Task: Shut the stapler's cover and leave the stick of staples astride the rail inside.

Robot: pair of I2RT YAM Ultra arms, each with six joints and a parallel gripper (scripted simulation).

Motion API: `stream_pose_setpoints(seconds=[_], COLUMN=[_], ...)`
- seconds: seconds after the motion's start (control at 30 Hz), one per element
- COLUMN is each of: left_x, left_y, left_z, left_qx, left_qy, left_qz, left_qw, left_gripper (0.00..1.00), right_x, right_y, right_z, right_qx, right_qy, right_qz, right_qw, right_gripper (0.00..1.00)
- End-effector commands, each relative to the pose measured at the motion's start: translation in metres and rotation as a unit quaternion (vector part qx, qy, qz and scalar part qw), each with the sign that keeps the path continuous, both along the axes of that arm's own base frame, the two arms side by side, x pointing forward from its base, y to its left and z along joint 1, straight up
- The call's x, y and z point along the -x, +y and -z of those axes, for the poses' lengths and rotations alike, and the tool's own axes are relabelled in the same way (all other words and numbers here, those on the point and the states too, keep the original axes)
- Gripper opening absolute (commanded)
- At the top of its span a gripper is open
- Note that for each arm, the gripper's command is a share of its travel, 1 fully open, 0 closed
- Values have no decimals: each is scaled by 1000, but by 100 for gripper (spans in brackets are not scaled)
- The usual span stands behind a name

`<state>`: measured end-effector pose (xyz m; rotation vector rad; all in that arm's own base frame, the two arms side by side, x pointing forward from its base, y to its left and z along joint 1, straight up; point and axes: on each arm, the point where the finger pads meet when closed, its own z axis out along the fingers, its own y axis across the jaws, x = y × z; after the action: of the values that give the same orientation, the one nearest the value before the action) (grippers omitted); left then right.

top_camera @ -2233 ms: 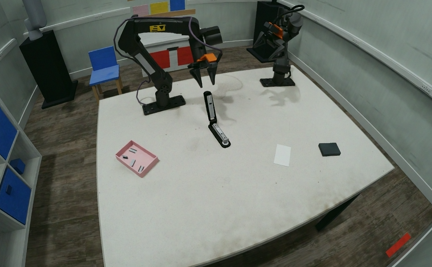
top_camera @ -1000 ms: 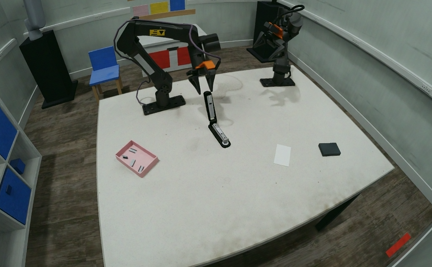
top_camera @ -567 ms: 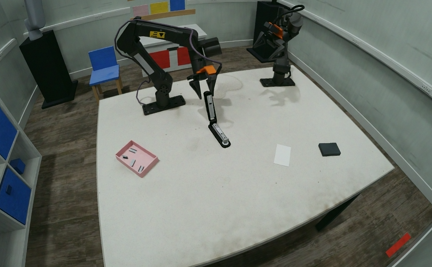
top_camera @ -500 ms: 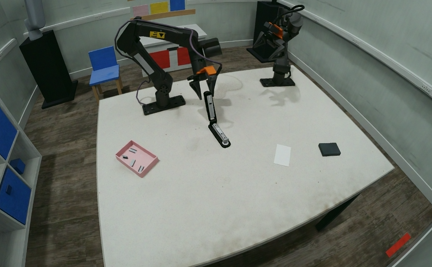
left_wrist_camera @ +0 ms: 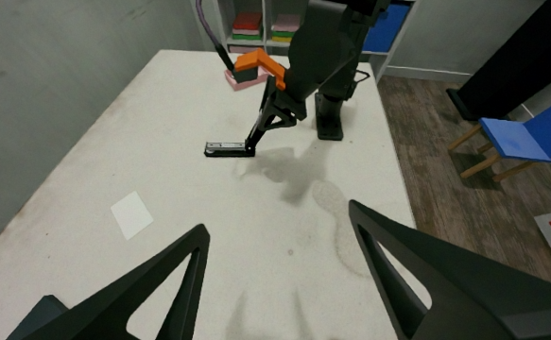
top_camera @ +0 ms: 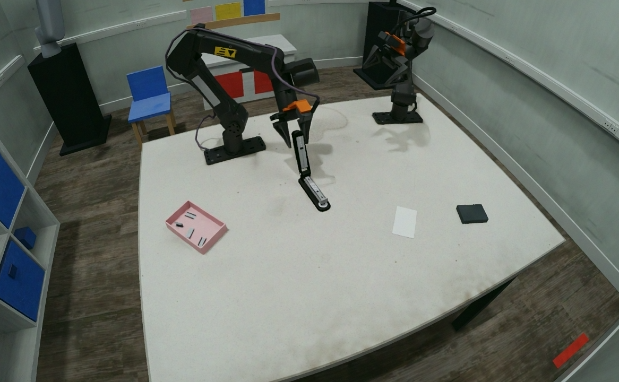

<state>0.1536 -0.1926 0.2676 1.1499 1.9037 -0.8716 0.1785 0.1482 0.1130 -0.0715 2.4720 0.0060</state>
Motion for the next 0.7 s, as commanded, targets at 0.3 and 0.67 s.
stream_pose_setpoints(seconds=[0.3,0.67], left_x=[1,1], left_y=[-1,-1], left_z=[-13,-13], left_qx=[10,10], left_qy=[-12,-12], left_qz=[6,6], left_qw=[1000,1000], left_gripper=[100,100], right_x=[-6,-6], right_y=[6,5], right_z=[-6,-6], right_qx=[-14,-13], right_qy=[-12,-11], right_qz=[-2,-2], right_qw=[1000,1000], right_gripper=[42,29])
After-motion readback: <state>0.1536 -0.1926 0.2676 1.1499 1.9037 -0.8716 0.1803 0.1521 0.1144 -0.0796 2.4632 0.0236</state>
